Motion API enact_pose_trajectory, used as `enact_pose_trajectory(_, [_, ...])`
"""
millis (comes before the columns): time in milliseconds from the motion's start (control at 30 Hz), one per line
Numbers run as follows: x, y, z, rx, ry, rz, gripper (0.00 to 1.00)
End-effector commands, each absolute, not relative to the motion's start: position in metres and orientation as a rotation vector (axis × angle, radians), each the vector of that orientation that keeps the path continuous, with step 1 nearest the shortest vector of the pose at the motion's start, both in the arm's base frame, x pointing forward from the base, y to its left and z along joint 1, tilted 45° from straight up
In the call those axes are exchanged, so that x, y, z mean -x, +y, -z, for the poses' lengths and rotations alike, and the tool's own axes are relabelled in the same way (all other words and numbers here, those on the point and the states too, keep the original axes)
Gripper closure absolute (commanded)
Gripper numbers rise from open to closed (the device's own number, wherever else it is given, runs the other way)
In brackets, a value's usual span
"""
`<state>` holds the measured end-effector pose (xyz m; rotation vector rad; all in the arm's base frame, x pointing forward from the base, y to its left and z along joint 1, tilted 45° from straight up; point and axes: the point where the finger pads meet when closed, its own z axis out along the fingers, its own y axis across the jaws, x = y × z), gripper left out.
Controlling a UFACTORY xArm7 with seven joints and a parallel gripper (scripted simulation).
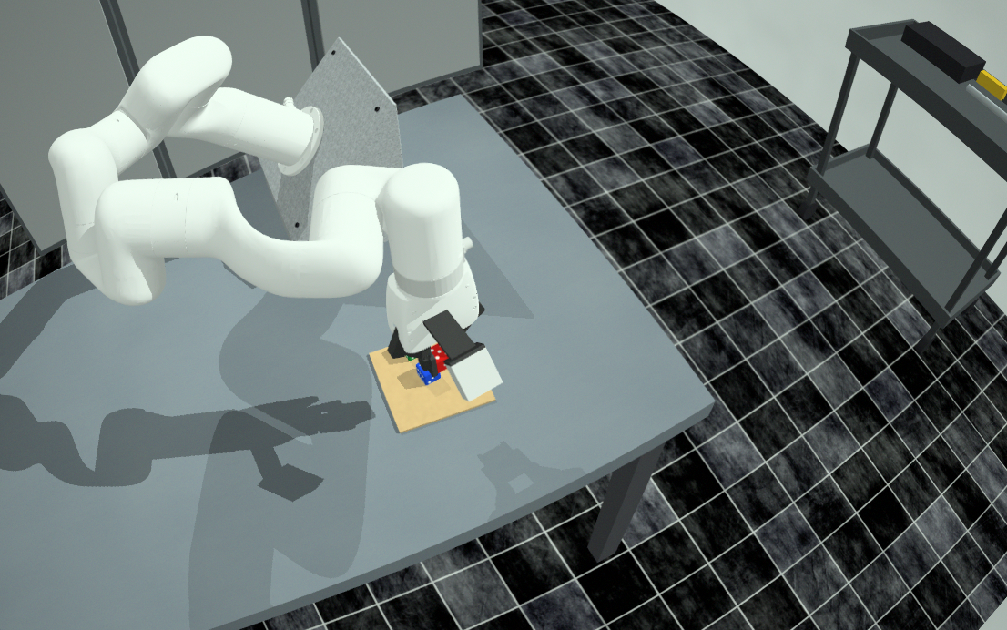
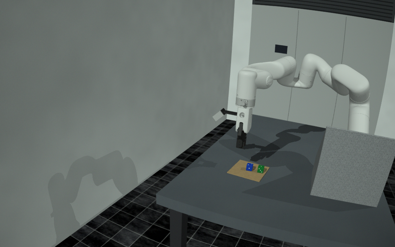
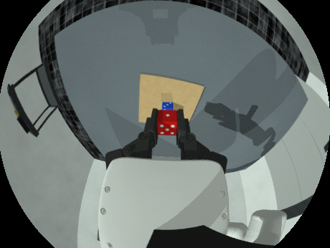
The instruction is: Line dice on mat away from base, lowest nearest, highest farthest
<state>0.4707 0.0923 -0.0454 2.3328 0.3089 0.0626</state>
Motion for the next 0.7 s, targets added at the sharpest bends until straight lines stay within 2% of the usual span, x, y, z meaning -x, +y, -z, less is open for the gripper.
enact_pose_trajectory(0, [-0.472,0.089,0.050,-2.335,0.312,-0.067,0.79])
enact_pose_trajectory(667, [-0.483,0.037,0.104,-2.335,0.312,-0.067,0.79])
